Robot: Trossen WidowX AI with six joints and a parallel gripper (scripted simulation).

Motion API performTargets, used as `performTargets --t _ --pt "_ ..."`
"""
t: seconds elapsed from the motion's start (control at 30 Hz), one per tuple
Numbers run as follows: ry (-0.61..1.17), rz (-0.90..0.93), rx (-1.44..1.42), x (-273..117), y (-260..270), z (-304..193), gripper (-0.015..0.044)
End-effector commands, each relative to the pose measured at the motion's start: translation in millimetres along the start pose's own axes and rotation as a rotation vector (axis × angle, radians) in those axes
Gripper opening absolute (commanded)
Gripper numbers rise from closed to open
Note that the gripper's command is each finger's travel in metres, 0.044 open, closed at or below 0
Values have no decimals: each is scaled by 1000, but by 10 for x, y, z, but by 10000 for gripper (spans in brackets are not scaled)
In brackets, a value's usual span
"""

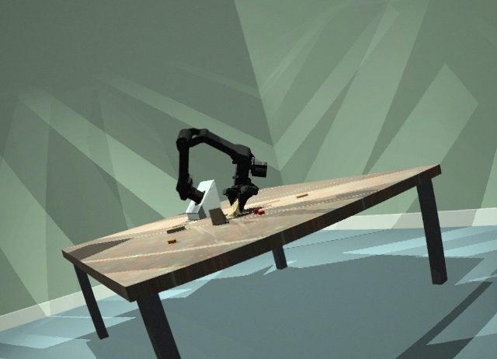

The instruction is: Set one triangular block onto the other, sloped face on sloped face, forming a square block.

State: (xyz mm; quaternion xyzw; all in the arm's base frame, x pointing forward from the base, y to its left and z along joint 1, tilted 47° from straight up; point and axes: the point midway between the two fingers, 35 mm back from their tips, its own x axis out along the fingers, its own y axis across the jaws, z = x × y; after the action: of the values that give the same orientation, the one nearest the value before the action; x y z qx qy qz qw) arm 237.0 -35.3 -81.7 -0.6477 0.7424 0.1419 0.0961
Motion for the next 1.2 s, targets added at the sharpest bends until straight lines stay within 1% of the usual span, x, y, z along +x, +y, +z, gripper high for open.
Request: performTargets --t 0.0,0.17,0.33,0.37,0.63,1.17 --pt "-2 -6 3 -10 -16 -15 177" --pt "-2 -6 3 -10 -16 -15 144" --pt "-1 -2 1 -23 -5 -15 12" --pt "0 -1 1 -27 -2 -15 0" --pt "-28 0 -3 -26 -1 -30 0" --pt "-440 7 -11 -93 -5 -300 0"
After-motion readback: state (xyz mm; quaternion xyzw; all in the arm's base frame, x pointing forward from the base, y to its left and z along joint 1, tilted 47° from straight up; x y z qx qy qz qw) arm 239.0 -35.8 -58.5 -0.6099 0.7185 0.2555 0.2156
